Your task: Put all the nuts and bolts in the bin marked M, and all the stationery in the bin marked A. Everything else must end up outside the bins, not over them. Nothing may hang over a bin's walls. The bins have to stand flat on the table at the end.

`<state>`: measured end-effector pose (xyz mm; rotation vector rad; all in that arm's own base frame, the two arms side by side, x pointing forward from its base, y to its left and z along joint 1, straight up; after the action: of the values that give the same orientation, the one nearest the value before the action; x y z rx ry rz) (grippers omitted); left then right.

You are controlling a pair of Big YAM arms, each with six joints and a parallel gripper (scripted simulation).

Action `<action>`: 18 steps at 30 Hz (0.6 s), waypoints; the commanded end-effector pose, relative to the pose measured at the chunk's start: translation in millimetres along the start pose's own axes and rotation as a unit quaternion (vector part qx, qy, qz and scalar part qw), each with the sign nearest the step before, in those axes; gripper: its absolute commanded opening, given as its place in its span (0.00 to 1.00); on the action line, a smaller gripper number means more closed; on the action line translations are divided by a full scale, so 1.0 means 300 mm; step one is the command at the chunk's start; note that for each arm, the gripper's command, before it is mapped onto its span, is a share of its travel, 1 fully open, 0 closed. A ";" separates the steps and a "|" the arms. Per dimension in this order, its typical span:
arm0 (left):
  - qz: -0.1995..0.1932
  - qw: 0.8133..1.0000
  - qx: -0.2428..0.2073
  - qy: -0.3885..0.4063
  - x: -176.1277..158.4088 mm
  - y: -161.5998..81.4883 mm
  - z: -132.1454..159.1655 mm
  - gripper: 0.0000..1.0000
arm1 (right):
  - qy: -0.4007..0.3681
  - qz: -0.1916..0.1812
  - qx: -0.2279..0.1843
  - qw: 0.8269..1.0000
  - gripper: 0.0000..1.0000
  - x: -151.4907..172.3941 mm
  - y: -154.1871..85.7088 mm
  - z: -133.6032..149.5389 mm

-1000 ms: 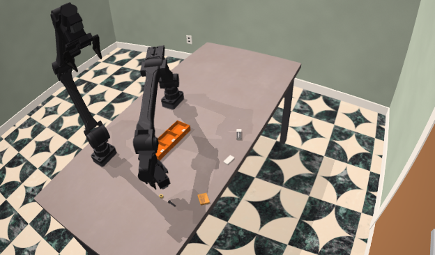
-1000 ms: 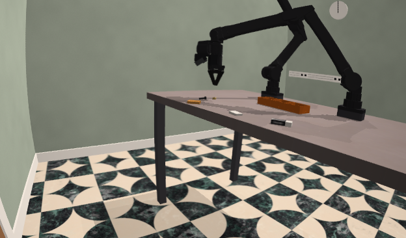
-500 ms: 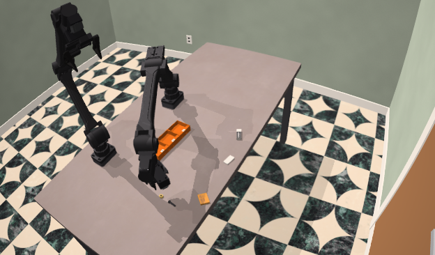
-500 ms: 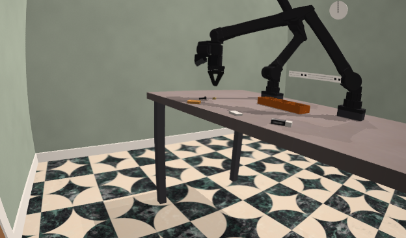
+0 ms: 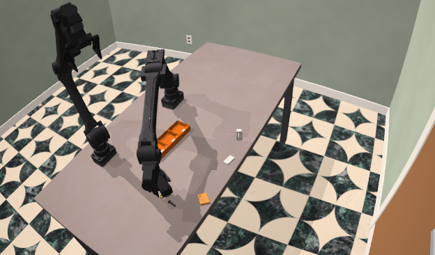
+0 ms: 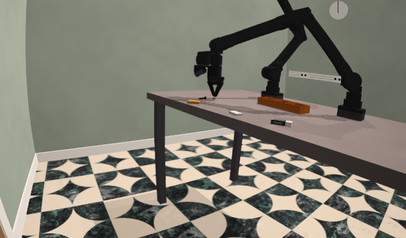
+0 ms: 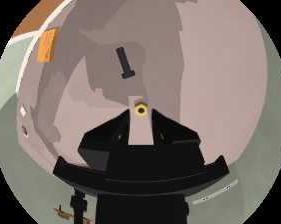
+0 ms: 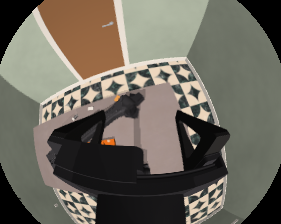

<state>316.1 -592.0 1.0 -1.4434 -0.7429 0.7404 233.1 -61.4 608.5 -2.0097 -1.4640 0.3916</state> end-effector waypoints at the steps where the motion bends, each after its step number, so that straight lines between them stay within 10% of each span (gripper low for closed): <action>1: 0.006 1.000 -0.008 -0.001 -0.011 0.011 -0.036 0.30 | -0.004 0.001 0.000 1.000 1.00 -0.006 -0.015 0.009; 18: 0.000 1.000 0.004 -0.001 -0.008 0.081 0.003 0.30 | -0.004 0.001 0.000 1.000 1.00 -0.006 -0.015 0.009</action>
<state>316.4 -592.5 -9.2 -1.4465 -0.7432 0.7406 233.1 -61.4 608.5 -2.0097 -1.4640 0.3916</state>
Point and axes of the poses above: on each arm, the point where the finger pads meet when closed, its own y axis out along the fingers, its own x axis across the jaws, z = x × y, the point moved 1 cm from there along -y, back along the fingers, and after that the axes turned 8 degrees about y, right-handed, at the moved point
